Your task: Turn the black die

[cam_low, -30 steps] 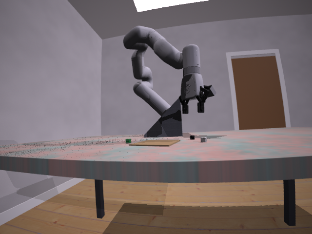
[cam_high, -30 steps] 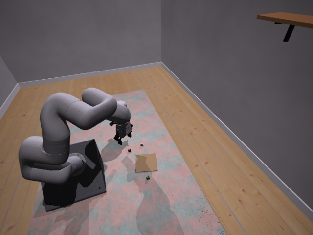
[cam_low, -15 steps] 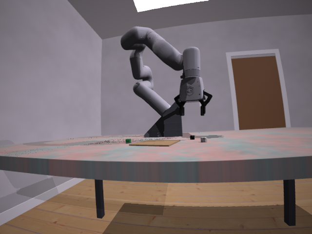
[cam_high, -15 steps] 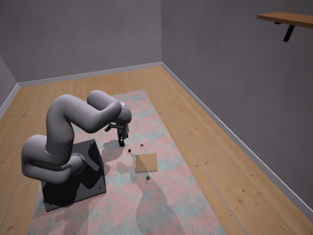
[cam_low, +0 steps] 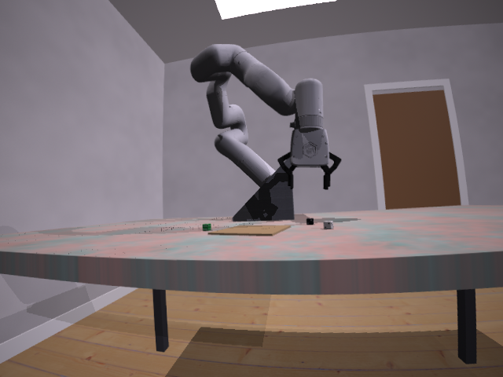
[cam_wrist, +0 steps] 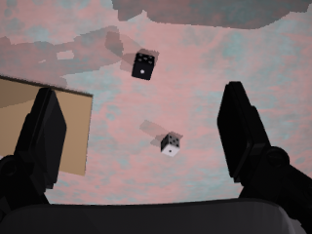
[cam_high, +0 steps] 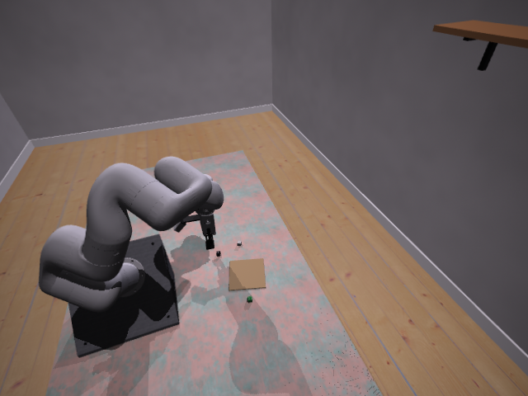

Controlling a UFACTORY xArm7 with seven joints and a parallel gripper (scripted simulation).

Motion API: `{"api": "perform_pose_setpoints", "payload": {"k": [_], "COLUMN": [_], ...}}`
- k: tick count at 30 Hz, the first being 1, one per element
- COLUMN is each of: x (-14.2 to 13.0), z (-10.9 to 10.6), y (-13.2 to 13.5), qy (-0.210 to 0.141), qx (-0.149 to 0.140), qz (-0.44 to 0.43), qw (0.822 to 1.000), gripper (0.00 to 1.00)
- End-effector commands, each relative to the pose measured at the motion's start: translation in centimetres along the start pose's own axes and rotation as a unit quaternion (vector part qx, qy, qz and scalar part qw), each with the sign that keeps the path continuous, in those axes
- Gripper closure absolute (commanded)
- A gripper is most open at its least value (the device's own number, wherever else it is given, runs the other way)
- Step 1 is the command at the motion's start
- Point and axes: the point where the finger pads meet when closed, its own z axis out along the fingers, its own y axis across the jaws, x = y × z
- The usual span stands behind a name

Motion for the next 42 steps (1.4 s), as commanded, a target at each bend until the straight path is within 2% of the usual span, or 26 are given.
{"api": "perform_pose_setpoints", "payload": {"k": [1,8,12,14,16,18,24,29,31,32,33,37,39,40,42], "x": [0.06,0.17,0.22,0.22,0.25,0.25,0.25,0.21,0.21,0.20,0.16,0.10,0.05,0.04,-0.02], "z": [0.10,0.37,0.52,0.52,0.64,0.67,0.83,0.93,0.93,0.95,0.99,1.03,1.06,1.06,1.08], "y": [0.07,0.01,-0.02,-0.02,-0.04,-0.05,-0.08,-0.11,-0.11,-0.11,-0.13,-0.14,-0.15,-0.15,-0.16], "qy": [0.004,0.006,0.006,0.006,0.006,0.006,0.004,0.003,0.003,0.002,0.001,-0.001,-0.002,-0.002,-0.004], "qx": [-0.001,-0.001,-0.002,-0.002,-0.002,-0.002,-0.003,-0.004,-0.004,-0.004,-0.004,-0.004,-0.004,-0.004,-0.004], "qz": [-0.087,-0.192,-0.260,-0.260,-0.316,-0.334,-0.424,-0.499,-0.499,-0.509,-0.549,-0.587,-0.619,-0.623,-0.655], "qw": [0.996,0.981,0.966,0.966,0.949,0.943,0.906,0.867,0.867,0.861,0.836,0.810,0.786,0.782,0.756], "gripper": [0.00,0.00,0.00,0.00,0.00,0.00,0.00,0.00,0.00,0.00,0.00,0.00,0.00,0.00,0.00]}}
